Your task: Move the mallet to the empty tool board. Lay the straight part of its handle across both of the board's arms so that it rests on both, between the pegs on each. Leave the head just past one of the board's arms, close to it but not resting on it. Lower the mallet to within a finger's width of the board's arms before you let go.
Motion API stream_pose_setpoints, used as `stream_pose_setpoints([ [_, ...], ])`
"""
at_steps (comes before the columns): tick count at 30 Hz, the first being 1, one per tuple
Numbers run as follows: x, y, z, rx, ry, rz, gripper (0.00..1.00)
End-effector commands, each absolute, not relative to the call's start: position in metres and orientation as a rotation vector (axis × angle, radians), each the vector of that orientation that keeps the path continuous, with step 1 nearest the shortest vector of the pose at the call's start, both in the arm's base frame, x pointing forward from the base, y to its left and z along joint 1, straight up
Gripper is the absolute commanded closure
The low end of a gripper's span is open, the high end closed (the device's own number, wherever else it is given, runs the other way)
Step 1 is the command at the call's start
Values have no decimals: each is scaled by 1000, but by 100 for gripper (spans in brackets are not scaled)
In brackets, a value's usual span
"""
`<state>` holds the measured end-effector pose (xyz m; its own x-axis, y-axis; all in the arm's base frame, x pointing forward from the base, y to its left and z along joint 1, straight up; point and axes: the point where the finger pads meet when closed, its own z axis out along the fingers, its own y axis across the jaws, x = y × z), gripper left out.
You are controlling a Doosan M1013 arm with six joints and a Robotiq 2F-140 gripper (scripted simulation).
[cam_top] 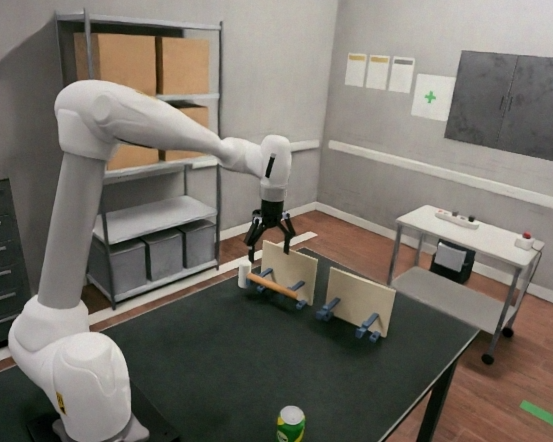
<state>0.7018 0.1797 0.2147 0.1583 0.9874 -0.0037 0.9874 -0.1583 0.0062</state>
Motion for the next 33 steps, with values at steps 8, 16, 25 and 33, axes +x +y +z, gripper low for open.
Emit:
stream_pose_setpoints([
  [8,705,225,190,2018,2401,10,0],
  [16,706,231,185,1963,2447,10,0],
  [25,705,231,94,1963,2447,10,0],
  [33,705,231,87,1963,2447,10,0],
])
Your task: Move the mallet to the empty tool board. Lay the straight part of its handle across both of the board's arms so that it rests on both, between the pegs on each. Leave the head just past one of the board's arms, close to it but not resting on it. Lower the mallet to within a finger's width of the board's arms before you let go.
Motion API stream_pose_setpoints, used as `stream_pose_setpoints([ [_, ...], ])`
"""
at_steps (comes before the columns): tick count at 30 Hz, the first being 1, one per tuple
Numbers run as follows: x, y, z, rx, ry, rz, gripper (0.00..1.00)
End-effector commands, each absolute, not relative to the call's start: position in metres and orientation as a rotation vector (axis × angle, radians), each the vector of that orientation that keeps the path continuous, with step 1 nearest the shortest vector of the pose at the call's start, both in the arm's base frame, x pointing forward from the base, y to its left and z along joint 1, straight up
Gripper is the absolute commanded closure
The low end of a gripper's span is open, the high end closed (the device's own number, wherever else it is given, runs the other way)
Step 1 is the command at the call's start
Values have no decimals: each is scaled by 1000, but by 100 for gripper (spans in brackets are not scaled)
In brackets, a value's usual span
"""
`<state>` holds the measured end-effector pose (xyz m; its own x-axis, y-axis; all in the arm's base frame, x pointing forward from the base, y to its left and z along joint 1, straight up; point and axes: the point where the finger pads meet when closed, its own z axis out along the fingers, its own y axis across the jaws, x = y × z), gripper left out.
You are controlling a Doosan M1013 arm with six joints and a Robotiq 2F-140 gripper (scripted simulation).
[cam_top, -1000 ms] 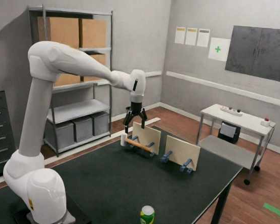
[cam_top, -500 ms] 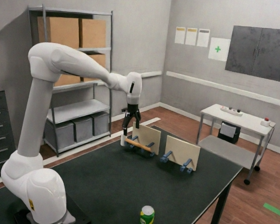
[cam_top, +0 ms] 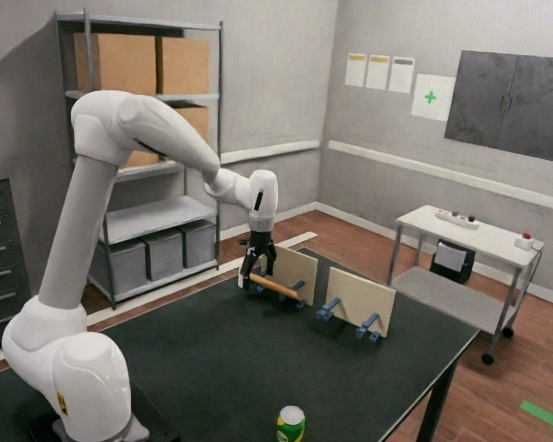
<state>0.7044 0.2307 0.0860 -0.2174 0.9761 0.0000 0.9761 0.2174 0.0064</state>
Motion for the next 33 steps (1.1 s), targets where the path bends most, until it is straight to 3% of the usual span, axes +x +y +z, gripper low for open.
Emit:
stream_pose_setpoints([
  [1,705,231,87,1963,2447,10,0],
  [5,705,231,87,1963,2447,10,0],
  [6,705,231,87,1963,2447,10,90],
  [33,705,231,87,1963,2447,10,90],
])
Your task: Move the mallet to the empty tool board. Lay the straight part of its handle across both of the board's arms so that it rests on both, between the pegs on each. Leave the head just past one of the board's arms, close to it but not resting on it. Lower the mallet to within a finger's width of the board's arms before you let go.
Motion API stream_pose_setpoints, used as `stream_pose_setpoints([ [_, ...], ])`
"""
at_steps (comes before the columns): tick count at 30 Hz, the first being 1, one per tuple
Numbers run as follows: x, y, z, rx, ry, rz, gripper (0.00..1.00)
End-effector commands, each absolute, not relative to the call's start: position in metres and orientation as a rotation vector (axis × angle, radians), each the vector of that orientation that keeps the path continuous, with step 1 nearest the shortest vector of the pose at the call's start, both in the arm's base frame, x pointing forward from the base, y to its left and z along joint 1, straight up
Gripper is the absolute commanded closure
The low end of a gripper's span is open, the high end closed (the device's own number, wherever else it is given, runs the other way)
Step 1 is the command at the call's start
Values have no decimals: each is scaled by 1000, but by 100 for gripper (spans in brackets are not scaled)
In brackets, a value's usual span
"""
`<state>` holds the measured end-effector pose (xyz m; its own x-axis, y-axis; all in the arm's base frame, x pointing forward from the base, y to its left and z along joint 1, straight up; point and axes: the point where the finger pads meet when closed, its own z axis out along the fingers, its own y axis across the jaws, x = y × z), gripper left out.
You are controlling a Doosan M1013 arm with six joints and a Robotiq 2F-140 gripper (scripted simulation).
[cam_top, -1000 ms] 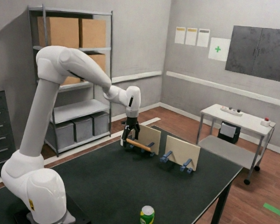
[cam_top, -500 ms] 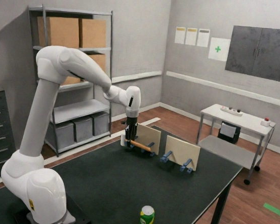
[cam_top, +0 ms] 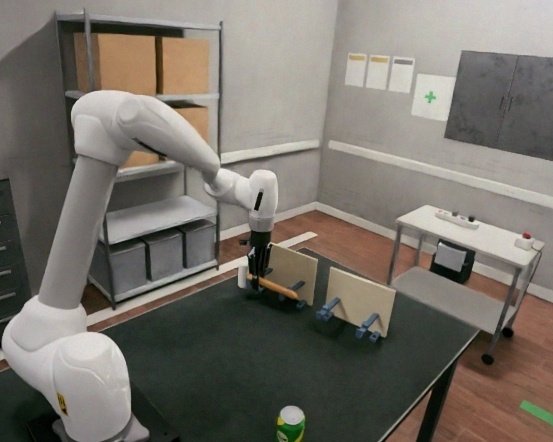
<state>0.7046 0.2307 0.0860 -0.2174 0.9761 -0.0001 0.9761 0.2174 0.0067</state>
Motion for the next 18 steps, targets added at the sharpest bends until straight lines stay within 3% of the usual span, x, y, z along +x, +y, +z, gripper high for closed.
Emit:
stream_pose_setpoints([
  [1,705,231,87,1963,2447,10,90],
  [7,705,231,88,1963,2447,10,90],
  [14,704,231,179,1962,2447,11,90],
  [18,707,224,186,1962,2447,11,90],
])
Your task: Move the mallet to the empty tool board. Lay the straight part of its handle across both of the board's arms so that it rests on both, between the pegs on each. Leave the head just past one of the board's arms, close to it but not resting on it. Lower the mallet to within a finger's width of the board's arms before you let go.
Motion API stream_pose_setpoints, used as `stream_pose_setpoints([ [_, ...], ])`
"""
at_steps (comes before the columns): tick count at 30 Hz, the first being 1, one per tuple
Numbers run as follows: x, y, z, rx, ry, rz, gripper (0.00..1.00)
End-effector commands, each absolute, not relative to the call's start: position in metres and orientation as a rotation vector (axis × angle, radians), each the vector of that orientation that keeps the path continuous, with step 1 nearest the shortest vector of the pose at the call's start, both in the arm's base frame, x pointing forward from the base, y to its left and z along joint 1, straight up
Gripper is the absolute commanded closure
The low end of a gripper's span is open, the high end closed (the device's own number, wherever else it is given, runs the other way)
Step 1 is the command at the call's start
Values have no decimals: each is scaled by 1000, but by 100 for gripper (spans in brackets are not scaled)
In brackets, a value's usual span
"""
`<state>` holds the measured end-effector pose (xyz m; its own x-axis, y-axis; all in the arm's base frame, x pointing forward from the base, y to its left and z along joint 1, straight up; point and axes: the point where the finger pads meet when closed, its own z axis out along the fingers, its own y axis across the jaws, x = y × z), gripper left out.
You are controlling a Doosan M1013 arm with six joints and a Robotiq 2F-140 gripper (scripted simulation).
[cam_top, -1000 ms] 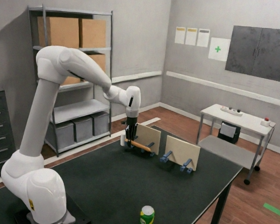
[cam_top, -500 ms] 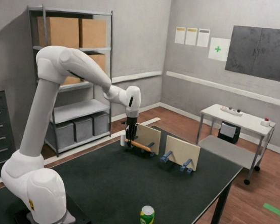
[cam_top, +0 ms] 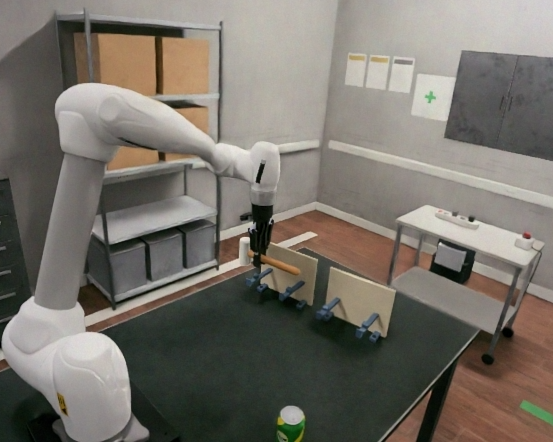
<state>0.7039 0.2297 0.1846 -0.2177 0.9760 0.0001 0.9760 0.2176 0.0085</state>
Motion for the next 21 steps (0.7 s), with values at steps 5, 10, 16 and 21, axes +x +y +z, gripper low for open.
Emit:
stream_pose_setpoints([
  [5,728,173,184,1962,2447,10,90],
  [10,744,121,182,1962,2447,10,90],
  [16,761,50,180,1962,2447,10,90],
  [21,769,-8,178,1962,2447,10,90],
])
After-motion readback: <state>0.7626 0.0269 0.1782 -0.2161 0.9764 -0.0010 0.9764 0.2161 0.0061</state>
